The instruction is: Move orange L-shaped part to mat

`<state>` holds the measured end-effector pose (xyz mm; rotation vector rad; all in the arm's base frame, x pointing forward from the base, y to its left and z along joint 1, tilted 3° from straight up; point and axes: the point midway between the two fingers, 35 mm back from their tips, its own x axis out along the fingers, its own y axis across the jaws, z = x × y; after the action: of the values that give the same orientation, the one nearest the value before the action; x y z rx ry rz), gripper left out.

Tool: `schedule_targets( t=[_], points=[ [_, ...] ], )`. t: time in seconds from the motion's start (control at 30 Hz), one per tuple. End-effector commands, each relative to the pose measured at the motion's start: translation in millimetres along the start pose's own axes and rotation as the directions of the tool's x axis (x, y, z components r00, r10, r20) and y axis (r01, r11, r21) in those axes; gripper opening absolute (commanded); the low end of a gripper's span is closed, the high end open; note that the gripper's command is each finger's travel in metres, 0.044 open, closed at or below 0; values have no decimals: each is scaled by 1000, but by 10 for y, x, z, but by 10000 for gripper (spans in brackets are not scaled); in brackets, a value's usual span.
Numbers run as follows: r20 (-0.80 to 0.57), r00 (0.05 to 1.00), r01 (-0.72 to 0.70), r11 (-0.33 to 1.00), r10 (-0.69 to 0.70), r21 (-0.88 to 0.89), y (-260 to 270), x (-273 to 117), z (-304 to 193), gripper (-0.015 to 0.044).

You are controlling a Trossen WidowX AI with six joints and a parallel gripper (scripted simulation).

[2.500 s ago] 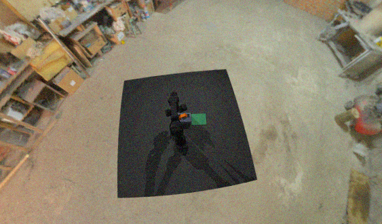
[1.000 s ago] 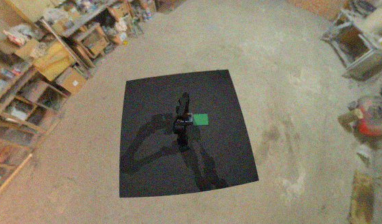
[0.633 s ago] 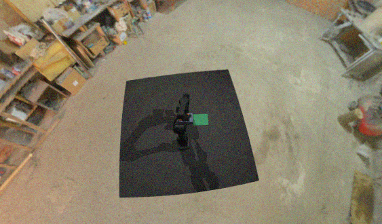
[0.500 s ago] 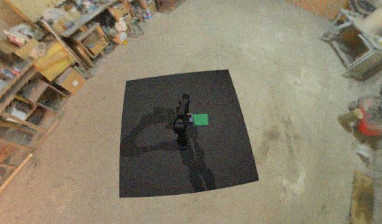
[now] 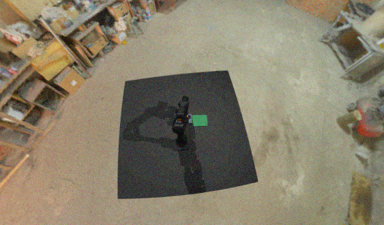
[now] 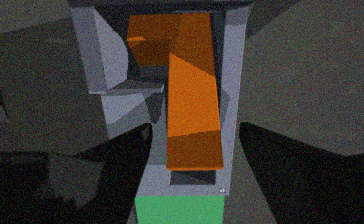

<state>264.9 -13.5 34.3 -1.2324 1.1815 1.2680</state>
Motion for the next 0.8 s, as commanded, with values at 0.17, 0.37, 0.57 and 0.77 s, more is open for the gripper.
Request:
schedule_targets(
  t=[0.17, 0.37, 0.57, 0.77],
  points=[
    [0, 1000, -2, 1000, 2, 0, 5, 19, 0, 175],
    [0, 1000, -2, 1000, 2, 0, 5, 19, 0, 96],
    [0, 1000, -2, 1000, 2, 0, 5, 19, 0, 36],
    [0, 1000, -2, 1000, 2, 0, 5, 19, 0, 0]
  ],
)
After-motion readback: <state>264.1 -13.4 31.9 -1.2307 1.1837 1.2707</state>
